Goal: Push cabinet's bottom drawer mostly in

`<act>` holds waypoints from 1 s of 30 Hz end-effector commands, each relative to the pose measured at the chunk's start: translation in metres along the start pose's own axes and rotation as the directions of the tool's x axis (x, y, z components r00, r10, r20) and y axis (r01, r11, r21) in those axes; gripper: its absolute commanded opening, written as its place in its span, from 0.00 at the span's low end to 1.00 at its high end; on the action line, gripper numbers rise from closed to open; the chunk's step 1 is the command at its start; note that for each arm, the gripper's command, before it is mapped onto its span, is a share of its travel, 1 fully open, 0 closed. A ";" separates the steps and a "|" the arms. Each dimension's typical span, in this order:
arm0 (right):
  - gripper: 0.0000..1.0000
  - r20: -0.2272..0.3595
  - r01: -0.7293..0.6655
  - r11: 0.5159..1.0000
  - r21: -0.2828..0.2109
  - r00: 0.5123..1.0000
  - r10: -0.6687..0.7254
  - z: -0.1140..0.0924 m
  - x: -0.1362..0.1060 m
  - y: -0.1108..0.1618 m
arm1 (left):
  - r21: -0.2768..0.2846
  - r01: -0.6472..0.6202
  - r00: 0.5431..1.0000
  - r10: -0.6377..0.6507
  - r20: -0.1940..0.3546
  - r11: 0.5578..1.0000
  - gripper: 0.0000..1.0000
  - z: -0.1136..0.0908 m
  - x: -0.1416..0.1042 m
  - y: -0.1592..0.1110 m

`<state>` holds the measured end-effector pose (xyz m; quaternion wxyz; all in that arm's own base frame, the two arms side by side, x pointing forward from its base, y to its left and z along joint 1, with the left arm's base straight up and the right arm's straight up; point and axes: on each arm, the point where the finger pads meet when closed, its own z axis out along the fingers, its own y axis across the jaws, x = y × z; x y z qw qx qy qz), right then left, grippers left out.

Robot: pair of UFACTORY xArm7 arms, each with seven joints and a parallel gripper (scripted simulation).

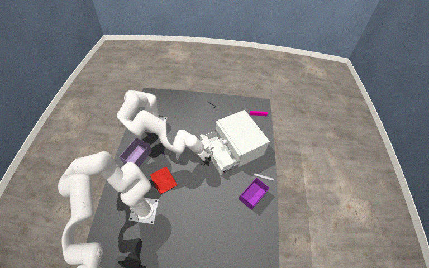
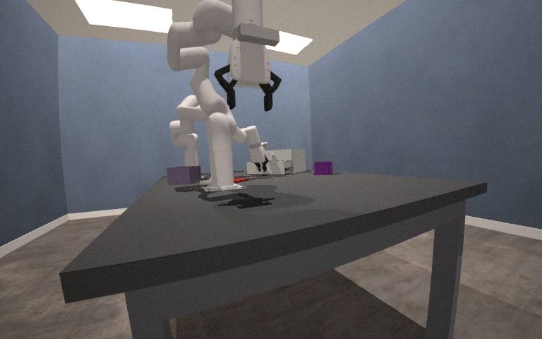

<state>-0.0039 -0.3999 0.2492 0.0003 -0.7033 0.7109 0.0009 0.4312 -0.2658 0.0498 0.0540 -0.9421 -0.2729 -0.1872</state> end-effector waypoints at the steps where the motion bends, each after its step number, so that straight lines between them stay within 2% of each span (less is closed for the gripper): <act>1: 1.00 -0.002 0.000 1.000 0.000 1.000 0.000 -0.001 0.001 0.000 | 0.001 0.005 0.993 -0.005 -0.122 1.000 0.00 0.000 0.001 0.000; 5: 1.00 -0.002 0.000 1.000 0.000 1.000 0.000 -0.001 0.001 0.000 | 0.001 0.005 0.982 -0.005 -0.186 1.000 0.00 0.000 0.001 0.000; 9: 1.00 -0.002 0.000 1.000 0.000 1.000 0.000 -0.001 0.001 0.000 | 0.001 0.005 0.977 -0.005 -0.214 1.000 0.00 0.000 0.001 0.000; 21: 1.00 -0.002 0.000 1.000 0.000 1.000 0.000 -0.001 0.001 0.000 | 0.001 0.005 0.976 -0.005 -0.217 1.000 0.00 0.001 0.003 0.000; 30: 1.00 -0.002 0.000 1.000 0.000 1.000 0.000 -0.001 0.001 0.000 | 0.001 0.005 0.976 -0.005 -0.217 1.000 0.00 0.007 0.018 0.000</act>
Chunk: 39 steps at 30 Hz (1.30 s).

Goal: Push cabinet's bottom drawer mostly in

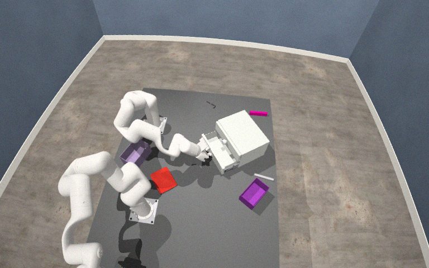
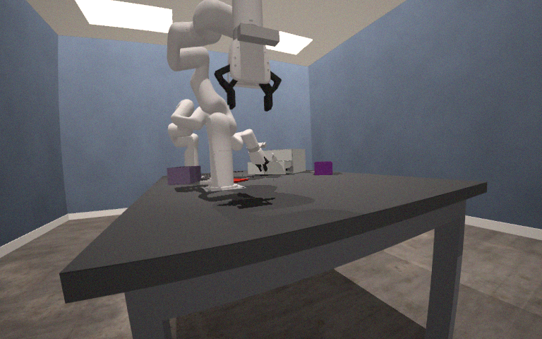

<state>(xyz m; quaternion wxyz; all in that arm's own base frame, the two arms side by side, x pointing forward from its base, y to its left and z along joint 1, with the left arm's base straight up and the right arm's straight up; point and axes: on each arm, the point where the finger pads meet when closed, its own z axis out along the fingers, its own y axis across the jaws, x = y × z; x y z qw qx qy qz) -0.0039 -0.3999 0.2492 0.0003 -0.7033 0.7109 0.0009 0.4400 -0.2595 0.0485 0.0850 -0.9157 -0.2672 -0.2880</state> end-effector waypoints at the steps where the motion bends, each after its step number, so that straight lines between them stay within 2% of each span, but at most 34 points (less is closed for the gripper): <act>1: 1.00 -0.002 0.000 1.000 0.000 1.000 0.000 -0.001 0.001 0.000 | -0.003 0.002 1.000 -0.002 -0.001 1.000 0.00 0.004 0.008 0.001; 16: 1.00 -0.002 0.000 1.000 0.000 1.000 0.000 -0.001 0.001 0.000 | -0.003 0.002 1.000 -0.002 -0.002 1.000 0.00 0.037 0.056 0.001; 25: 1.00 -0.002 0.000 1.000 0.000 1.000 0.000 -0.001 0.001 0.000 | -0.003 0.002 1.000 -0.002 -0.002 1.000 0.00 0.050 0.075 0.001; 39: 1.00 -0.002 0.000 1.000 0.000 1.000 0.000 -0.001 0.001 0.000 | -0.003 0.002 1.000 -0.002 -0.002 1.000 0.00 0.058 0.087 0.001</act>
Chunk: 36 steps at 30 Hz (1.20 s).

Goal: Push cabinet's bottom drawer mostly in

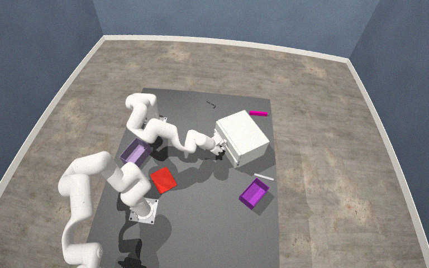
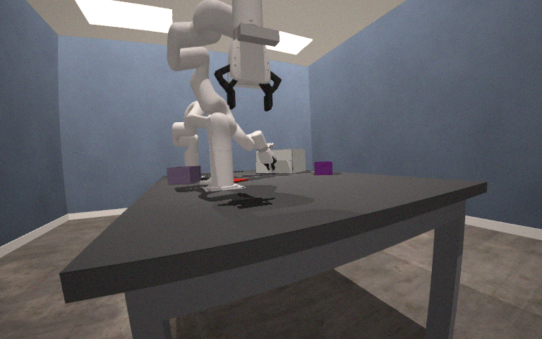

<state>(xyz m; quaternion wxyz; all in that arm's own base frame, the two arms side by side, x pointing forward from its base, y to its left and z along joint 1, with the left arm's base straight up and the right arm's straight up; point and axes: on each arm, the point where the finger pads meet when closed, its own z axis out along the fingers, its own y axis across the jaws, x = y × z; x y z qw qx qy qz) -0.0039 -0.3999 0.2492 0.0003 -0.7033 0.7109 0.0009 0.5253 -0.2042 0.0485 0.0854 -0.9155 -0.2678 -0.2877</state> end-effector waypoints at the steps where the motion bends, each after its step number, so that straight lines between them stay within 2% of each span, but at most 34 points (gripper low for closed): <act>1: 1.00 -0.002 0.000 1.000 0.000 1.000 0.000 -0.001 0.001 0.000 | -0.004 0.001 1.000 -0.001 -0.002 1.000 0.00 0.000 0.003 0.002; 13: 1.00 -0.002 0.000 1.000 0.000 1.000 0.000 -0.001 0.001 0.000 | -0.004 0.001 1.000 -0.001 -0.002 1.000 0.00 0.000 0.003 0.002; 14: 1.00 -0.002 0.000 1.000 0.000 1.000 0.000 -0.001 0.001 0.000 | -0.004 0.001 1.000 -0.001 -0.002 1.000 0.60 0.000 0.003 0.002; 36: 1.00 -0.002 0.000 1.000 0.000 1.000 0.000 -0.001 0.001 0.000 | -0.004 0.001 1.000 -0.001 -0.002 1.000 0.60 0.000 0.003 0.002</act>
